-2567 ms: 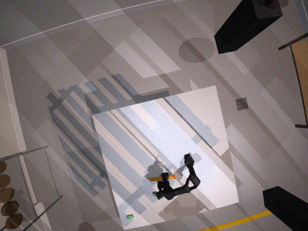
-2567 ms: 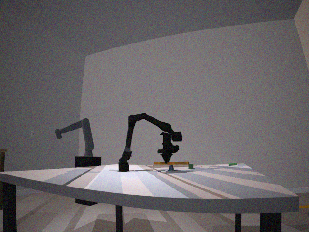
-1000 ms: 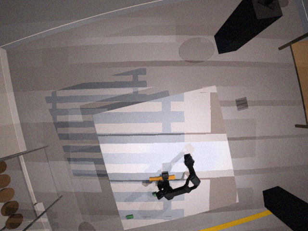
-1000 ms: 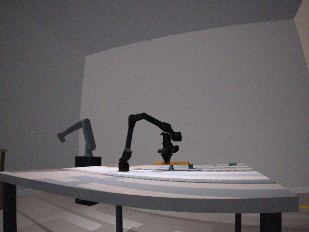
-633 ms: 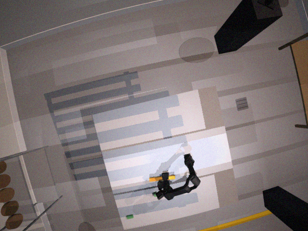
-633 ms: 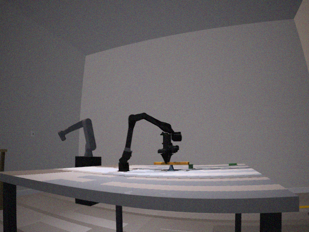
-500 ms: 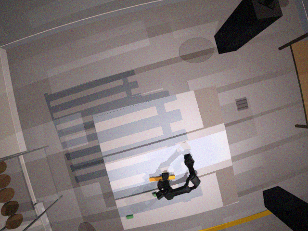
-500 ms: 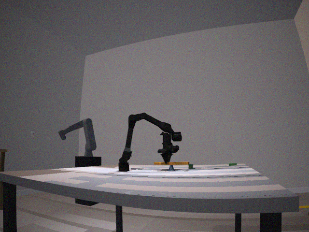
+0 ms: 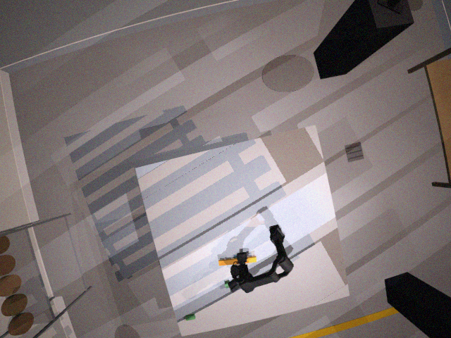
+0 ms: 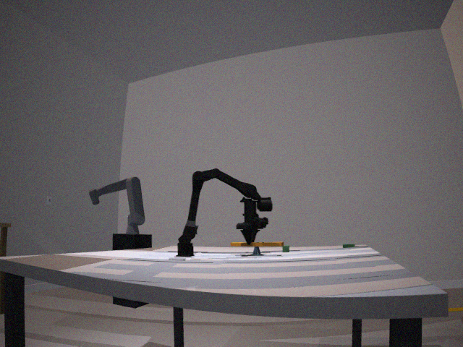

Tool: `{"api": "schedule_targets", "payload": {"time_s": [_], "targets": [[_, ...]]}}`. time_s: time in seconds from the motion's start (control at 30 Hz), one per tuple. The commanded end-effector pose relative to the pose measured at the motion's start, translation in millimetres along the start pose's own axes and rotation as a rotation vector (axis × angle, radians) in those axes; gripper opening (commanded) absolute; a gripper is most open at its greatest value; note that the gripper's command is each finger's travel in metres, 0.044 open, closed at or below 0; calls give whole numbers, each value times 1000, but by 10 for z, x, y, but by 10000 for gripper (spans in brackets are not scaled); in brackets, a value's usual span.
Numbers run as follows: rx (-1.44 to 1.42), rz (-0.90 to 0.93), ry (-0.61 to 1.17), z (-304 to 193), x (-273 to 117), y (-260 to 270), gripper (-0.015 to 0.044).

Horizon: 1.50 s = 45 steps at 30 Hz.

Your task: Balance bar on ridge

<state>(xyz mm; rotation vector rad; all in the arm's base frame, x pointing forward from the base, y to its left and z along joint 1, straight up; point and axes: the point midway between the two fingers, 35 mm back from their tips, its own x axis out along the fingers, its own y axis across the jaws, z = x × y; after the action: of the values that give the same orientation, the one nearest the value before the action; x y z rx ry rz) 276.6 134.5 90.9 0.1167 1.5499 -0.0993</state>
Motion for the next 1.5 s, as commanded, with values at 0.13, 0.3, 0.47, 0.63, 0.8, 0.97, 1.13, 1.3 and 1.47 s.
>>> {"api": "schedule_targets", "payload": {"time_s": [0.13, 0.3, 0.47, 0.63, 0.8, 0.97, 1.13, 1.3, 1.47], "targets": [[0, 0, 0, 0, 0, 0, 185], [0, 0, 0, 0, 0, 0, 185], [0, 0, 0, 0, 0, 0, 316], [0, 0, 0, 0, 0, 0, 440], [0, 0, 0, 24, -181, 16, 440], [0, 0, 0, 22, -818, 16, 440], [0, 0, 0, -3, -1000, -1, 440], [0, 0, 0, -3, -1000, -1, 440], [0, 0, 0, -3, -1000, -1, 440]]}}
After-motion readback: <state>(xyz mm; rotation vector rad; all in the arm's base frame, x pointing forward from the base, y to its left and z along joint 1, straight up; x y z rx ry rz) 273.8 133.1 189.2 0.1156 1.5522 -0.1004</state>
